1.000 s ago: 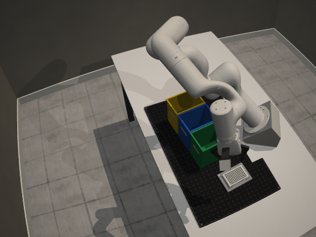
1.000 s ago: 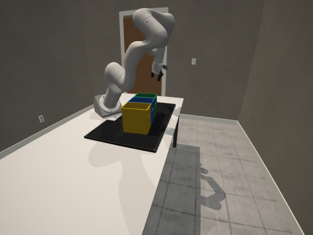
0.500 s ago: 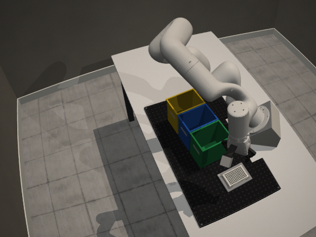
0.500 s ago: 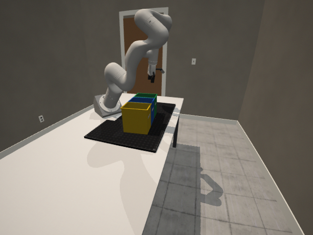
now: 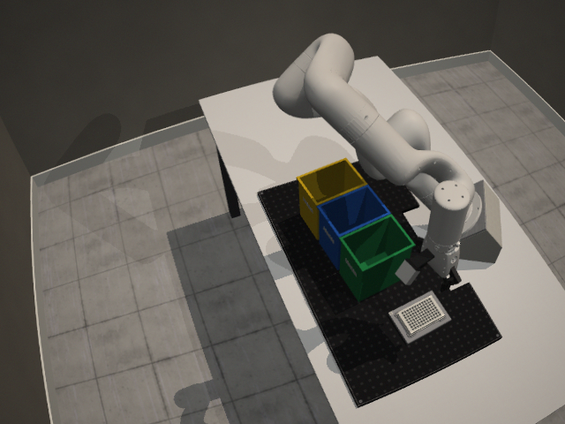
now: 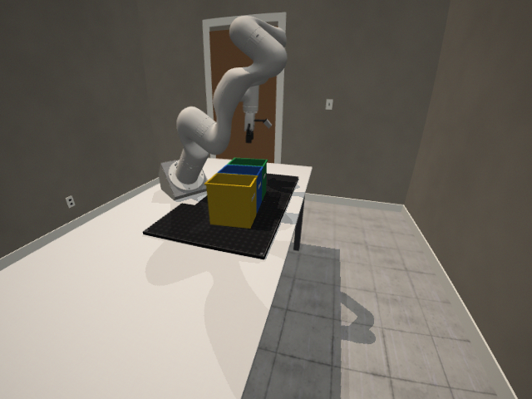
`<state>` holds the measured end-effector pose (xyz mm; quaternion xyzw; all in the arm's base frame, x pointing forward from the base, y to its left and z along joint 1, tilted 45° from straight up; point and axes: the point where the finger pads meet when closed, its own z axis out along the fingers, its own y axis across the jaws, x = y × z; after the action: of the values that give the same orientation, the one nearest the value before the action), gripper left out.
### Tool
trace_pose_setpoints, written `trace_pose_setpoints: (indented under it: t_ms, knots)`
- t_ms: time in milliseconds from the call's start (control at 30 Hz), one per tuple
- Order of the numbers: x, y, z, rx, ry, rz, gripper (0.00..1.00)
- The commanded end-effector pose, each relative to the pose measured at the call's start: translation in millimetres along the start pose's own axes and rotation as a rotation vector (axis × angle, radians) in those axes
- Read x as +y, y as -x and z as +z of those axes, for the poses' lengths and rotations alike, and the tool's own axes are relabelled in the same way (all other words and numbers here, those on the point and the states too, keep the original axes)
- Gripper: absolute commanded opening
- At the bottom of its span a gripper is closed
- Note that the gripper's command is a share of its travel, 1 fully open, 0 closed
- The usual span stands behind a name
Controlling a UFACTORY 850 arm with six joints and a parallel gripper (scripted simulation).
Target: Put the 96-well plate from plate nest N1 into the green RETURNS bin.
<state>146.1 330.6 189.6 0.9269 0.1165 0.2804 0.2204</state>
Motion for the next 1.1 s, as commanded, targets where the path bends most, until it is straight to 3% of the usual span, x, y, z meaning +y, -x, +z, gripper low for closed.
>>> trace_pose_setpoints:
  t_ms: [0, 433, 1067]
  knots:
    - [2, 10, 5.2, 0.042, 0.031, 0.147, 1.0]
    - [2, 10, 5.2, 0.042, 0.031, 0.147, 1.0]
    - [3, 9, 33.6, 0.042, 0.031, 0.147, 1.0]
